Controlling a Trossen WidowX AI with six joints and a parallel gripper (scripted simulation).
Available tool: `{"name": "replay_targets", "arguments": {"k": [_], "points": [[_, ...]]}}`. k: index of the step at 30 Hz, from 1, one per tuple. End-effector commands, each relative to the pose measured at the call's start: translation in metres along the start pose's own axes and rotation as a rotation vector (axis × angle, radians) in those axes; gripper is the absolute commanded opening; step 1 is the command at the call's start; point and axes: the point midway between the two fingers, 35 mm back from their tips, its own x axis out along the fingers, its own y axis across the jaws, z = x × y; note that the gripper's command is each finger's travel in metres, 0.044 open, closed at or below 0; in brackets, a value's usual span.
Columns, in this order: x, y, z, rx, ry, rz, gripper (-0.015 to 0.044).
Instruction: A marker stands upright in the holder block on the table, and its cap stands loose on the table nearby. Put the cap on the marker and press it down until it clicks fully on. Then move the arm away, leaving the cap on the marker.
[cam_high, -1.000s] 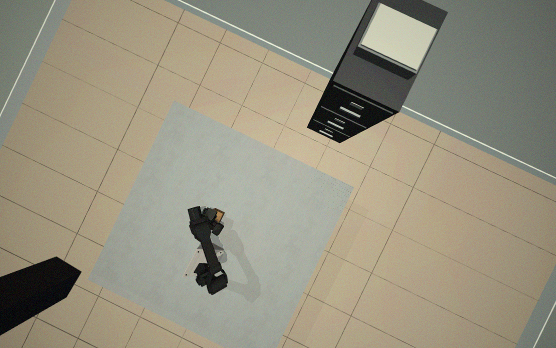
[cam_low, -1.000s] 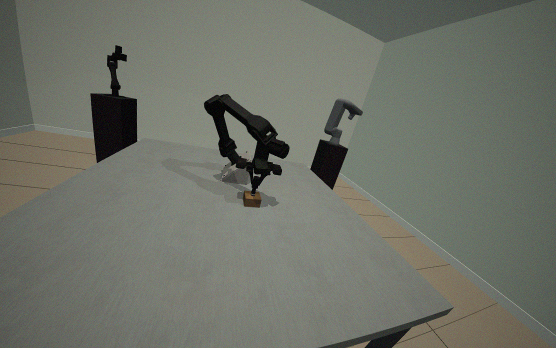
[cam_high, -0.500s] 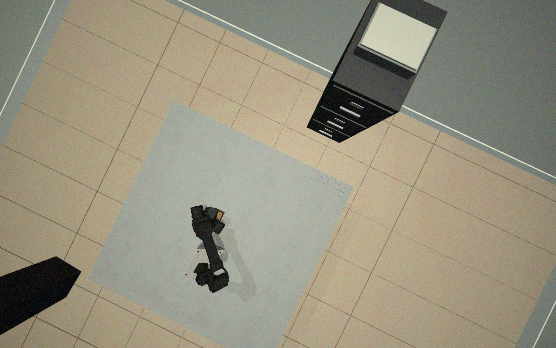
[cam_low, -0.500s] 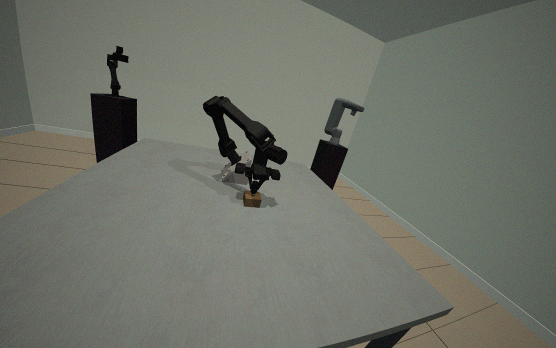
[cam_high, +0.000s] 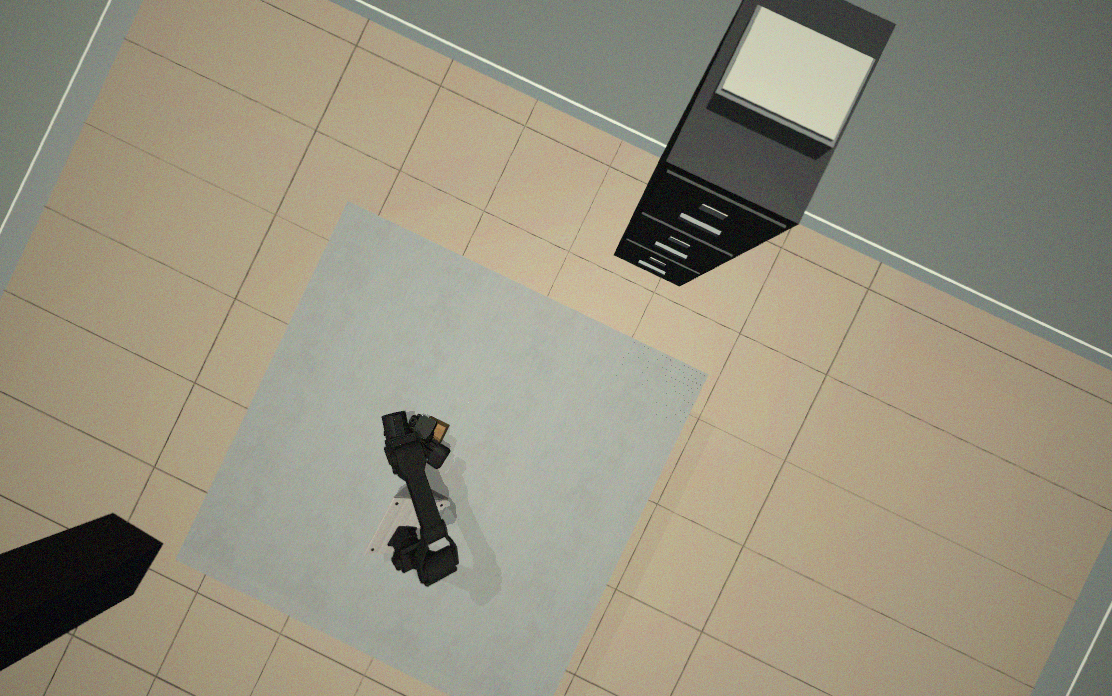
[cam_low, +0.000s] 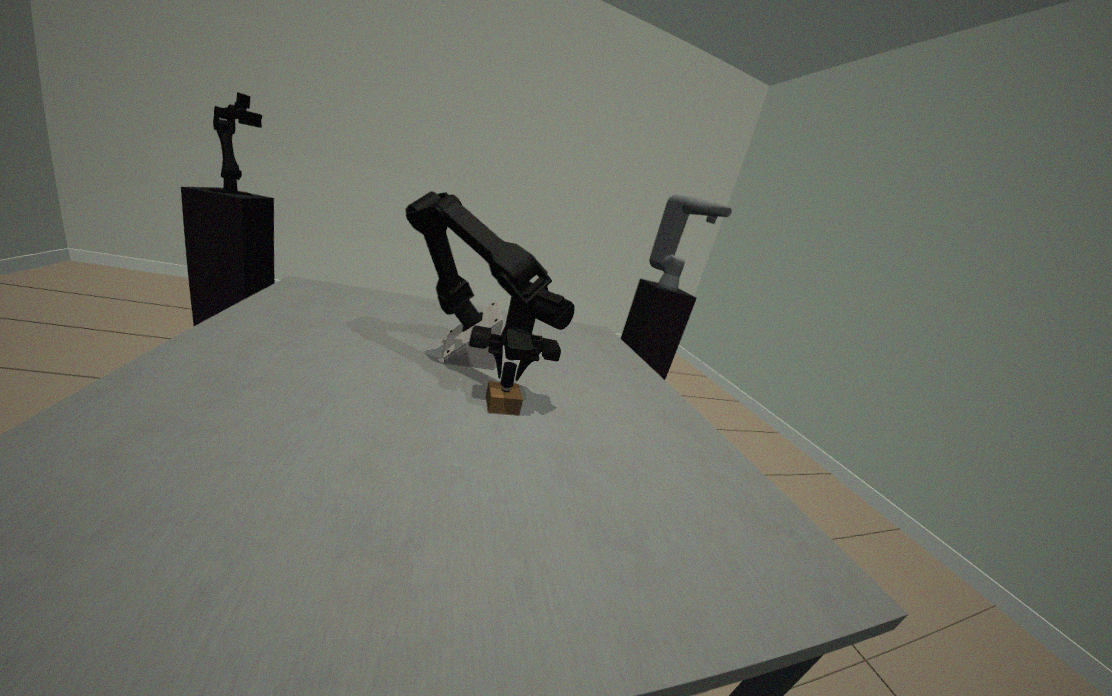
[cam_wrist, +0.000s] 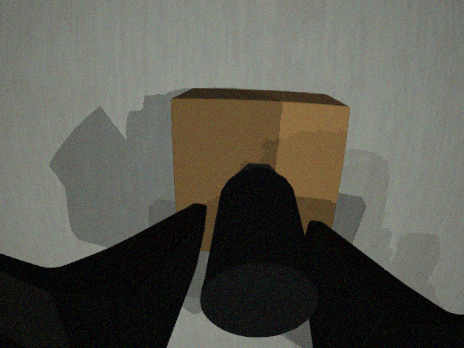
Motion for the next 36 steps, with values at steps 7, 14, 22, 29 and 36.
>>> {"name": "replay_targets", "arguments": {"k": [7,14,22,29,36], "points": [[0.000,0.000,0.000,0.000,0.000,0.000,0.0420],[-0.053,0.002,0.002,-0.001,0.001,0.003,0.0440],[-0.070,0.000,-0.001,-0.059,0.000,0.001,0.0387],[-0.065,-0.001,-0.002,-0.117,-0.002,0.000,0.0204],[-0.065,-0.001,-0.002,-0.117,-0.002,0.000,0.0020]]}}
